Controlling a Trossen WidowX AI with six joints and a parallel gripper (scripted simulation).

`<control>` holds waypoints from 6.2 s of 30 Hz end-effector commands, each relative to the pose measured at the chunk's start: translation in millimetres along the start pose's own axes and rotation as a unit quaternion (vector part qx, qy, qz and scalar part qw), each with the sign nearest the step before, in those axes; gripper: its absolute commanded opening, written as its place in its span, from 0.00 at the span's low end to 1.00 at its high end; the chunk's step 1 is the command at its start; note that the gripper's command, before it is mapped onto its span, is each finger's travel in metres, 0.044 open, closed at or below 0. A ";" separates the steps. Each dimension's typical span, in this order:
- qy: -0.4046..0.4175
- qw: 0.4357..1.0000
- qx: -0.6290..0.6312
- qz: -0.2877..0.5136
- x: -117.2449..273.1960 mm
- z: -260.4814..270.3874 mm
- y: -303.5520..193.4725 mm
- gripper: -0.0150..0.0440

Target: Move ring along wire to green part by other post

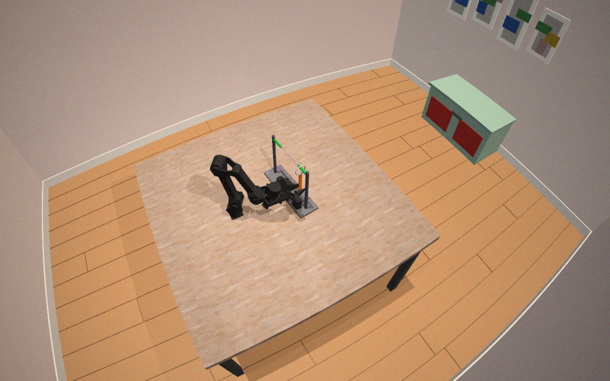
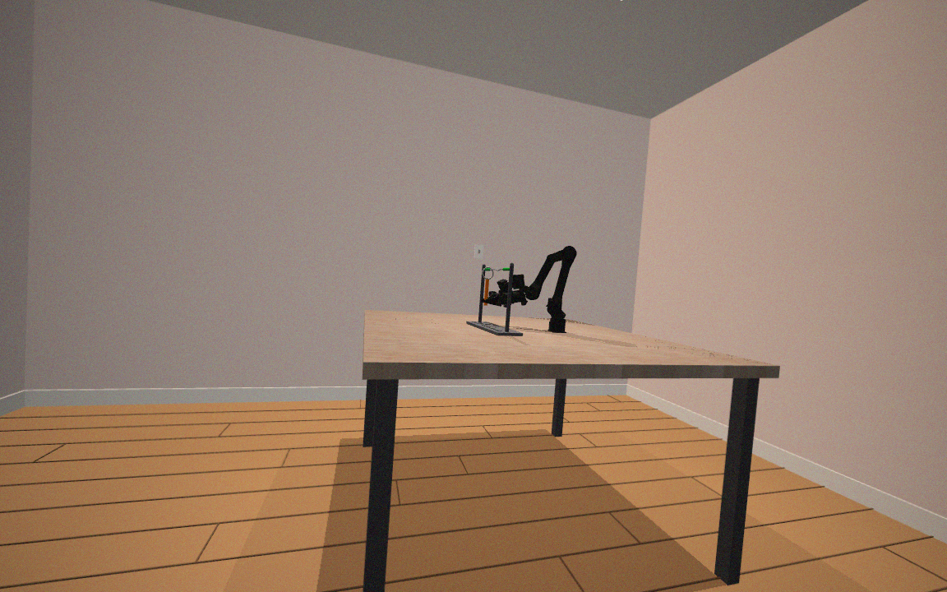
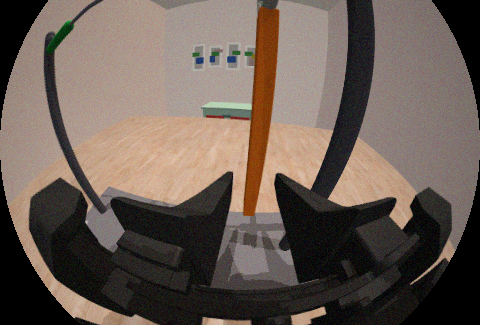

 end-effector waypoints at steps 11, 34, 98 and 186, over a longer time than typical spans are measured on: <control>-0.001 1.000 -0.003 -0.001 -17.9 1.8 -2.3 0.53; -0.001 1.000 -0.003 -0.001 -17.9 1.8 -2.3 0.53; 0.001 1.000 -0.004 -0.002 -14.8 4.6 14.7 0.00; 0.004 1.000 0.029 0.007 -18.4 72.2 12.3 0.00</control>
Point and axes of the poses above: the point midway between the two fingers, 35 mm back from their tips, its own x axis back along the fingers, its own z axis across the jaws, y = z × x, the point moved 5 cm from there along x, back along the fingers, and after that the axes turned 5 degrees about -x, right-handed, at the moved point
